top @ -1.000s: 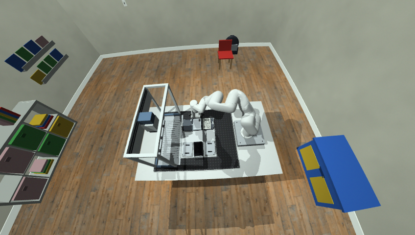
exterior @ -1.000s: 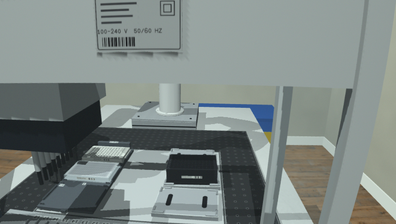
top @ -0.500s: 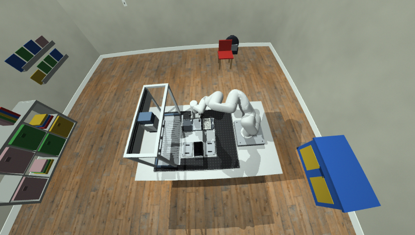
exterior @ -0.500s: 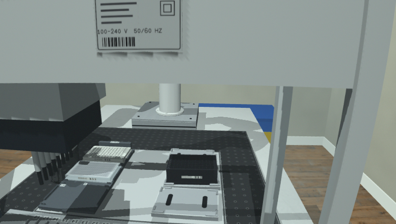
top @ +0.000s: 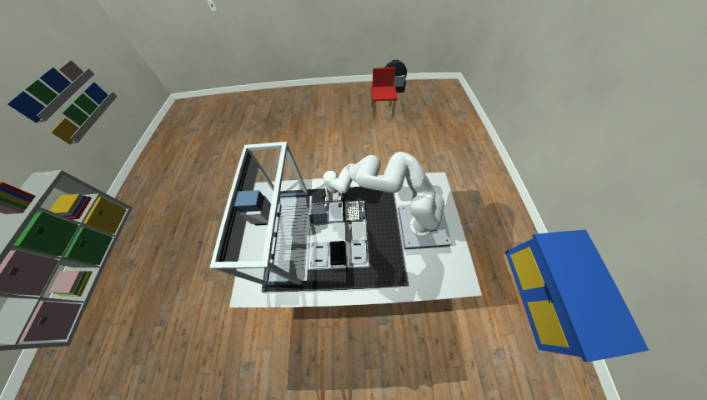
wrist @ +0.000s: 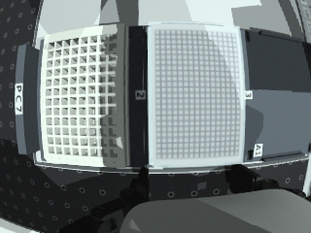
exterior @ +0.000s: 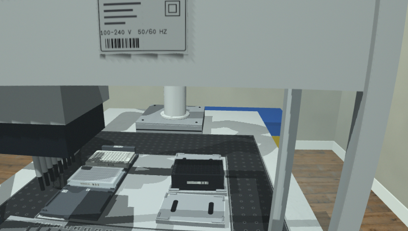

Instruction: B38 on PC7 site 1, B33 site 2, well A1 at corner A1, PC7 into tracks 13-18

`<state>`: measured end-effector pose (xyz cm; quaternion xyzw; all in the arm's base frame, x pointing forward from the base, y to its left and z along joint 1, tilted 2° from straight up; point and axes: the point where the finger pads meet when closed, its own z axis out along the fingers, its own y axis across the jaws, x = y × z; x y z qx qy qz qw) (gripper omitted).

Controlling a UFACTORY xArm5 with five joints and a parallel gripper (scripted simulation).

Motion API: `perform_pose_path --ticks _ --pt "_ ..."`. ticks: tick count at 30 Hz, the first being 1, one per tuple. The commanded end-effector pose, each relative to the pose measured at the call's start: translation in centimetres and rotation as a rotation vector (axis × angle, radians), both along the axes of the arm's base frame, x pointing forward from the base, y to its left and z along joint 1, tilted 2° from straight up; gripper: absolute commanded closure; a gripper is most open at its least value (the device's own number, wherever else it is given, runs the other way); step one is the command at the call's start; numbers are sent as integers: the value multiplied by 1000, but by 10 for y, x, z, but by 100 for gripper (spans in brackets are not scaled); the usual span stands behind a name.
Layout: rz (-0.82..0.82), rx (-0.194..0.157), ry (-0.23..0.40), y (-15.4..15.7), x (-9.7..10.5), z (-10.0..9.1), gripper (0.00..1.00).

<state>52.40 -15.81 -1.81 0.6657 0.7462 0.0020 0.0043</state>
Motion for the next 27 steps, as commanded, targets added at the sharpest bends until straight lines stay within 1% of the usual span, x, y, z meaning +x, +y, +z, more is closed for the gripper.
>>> perform_pose_path --ticks 1,27 --pt "0 23 -11 -2 2 2 0" --pt "0 22 -11 -18 3 1 0"
